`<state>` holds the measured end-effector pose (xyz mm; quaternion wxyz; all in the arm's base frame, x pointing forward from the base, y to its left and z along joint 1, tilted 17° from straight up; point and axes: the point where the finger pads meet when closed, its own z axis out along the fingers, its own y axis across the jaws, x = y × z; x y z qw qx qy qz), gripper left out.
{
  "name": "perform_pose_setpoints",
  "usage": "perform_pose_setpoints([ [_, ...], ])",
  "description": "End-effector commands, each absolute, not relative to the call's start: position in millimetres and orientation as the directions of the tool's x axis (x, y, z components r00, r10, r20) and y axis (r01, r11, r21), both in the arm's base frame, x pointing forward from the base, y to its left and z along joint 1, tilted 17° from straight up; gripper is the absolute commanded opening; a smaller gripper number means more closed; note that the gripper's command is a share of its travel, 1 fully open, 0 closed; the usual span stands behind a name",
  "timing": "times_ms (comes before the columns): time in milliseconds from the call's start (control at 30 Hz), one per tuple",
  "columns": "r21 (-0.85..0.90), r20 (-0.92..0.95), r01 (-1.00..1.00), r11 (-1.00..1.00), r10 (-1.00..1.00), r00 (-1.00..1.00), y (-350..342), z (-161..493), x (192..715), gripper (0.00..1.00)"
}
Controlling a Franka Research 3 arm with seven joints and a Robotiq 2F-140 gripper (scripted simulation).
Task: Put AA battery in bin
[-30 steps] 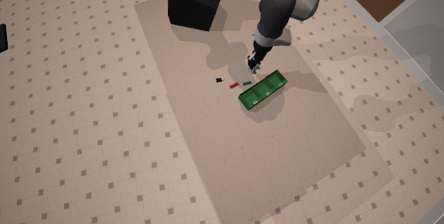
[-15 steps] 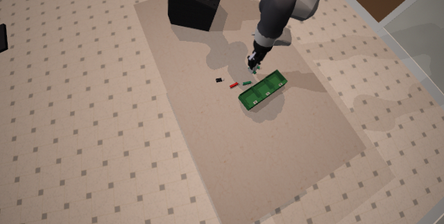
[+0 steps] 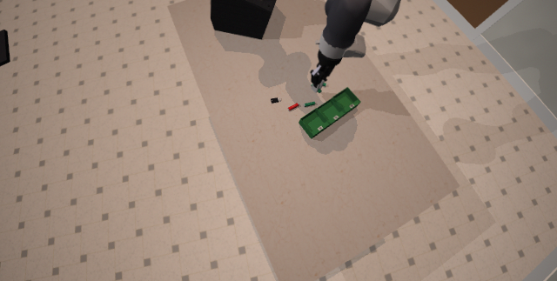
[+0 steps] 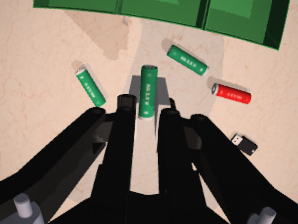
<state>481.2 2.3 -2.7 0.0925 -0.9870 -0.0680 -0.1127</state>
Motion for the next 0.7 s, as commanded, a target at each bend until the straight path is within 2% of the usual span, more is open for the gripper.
perform_pose_setpoints([
  [0,-0.17,0.231,0.151,-0.974,0.11,0.967,2.7,-2.8,479.9,0.05],
  [667,-0.17,0.231,0.151,-0.974,0.11,0.967,1.0,3.8,479.9,0.05],
])
